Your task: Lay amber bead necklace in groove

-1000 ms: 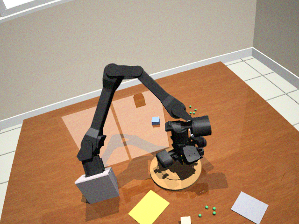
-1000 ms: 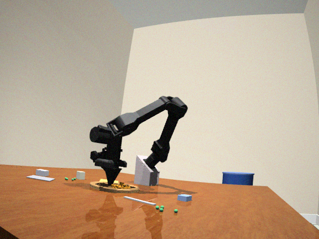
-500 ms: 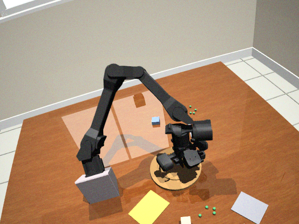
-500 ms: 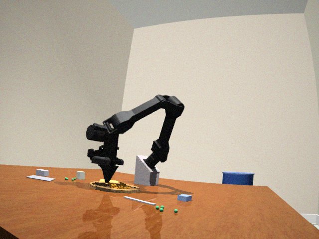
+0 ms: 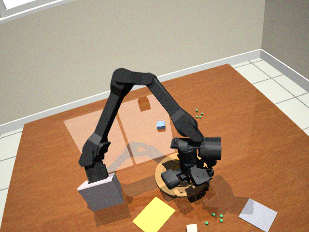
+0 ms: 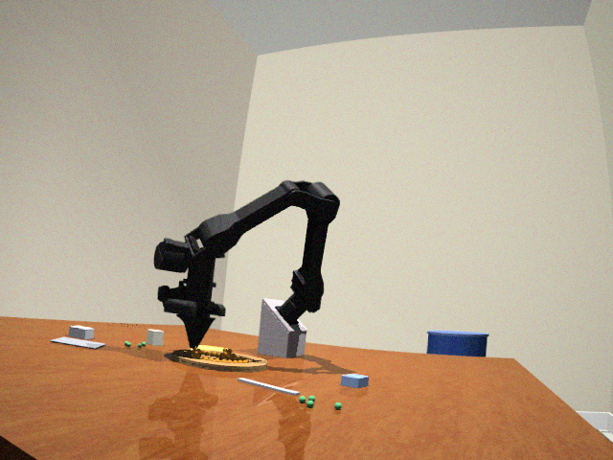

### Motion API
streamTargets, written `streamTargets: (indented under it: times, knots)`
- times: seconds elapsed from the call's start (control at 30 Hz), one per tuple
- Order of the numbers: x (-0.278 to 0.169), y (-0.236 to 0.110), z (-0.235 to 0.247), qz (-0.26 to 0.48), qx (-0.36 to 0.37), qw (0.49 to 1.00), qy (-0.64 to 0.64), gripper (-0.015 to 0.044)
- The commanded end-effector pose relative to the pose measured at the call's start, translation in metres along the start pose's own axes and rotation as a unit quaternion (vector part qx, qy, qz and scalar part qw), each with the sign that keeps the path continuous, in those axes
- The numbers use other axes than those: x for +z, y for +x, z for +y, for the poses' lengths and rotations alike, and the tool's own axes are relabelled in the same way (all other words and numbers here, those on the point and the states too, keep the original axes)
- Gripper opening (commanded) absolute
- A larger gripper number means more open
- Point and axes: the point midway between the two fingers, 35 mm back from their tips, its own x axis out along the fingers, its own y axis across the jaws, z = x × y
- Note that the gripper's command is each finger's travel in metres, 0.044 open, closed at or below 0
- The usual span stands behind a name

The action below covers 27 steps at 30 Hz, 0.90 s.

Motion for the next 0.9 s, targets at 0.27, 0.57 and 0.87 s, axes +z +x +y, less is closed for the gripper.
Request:
streamTargets:
  times: [0.27, 0.57, 0.87]
  knots:
    - [0.0027, 0.0088, -0.0019, -0.001, -0.003, 1.0, -0.003, 0.0]
    - [0.0036, 0.0057, -0.0006, -0.002, 0.001, 1.0, -0.004, 0.0105]
    - [0.0036, 0.0053, -0.0007, -0.002, 0.001, 1.0, -0.004, 0.0341]
